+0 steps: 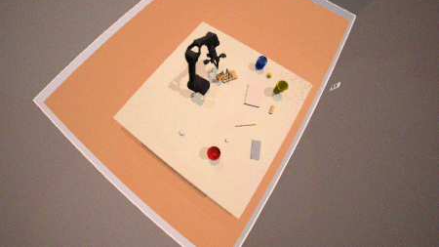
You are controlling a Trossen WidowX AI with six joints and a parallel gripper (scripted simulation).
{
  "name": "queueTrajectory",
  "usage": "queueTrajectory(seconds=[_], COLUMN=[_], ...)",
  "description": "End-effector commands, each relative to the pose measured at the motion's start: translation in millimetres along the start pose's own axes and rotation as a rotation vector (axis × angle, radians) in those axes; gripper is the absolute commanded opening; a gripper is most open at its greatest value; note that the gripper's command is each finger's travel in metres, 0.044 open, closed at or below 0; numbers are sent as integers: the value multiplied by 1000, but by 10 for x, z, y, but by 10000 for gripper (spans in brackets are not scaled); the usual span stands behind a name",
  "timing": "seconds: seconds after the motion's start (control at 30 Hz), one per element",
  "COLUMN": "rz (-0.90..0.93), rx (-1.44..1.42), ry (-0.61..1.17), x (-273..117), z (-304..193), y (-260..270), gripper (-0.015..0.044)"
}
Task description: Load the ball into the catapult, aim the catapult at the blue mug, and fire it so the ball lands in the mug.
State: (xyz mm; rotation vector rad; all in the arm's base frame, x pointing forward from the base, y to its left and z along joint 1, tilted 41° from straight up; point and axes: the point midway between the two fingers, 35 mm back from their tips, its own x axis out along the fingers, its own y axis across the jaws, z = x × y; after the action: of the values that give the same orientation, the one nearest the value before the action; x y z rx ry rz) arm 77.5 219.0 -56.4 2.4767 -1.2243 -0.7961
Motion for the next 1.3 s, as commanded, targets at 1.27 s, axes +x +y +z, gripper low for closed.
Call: queueTrajectory(seconds=[1.27], rz=[37], rx=[-39], ry=[47], x=[532], z=[462], y=[54], gripper=[0])
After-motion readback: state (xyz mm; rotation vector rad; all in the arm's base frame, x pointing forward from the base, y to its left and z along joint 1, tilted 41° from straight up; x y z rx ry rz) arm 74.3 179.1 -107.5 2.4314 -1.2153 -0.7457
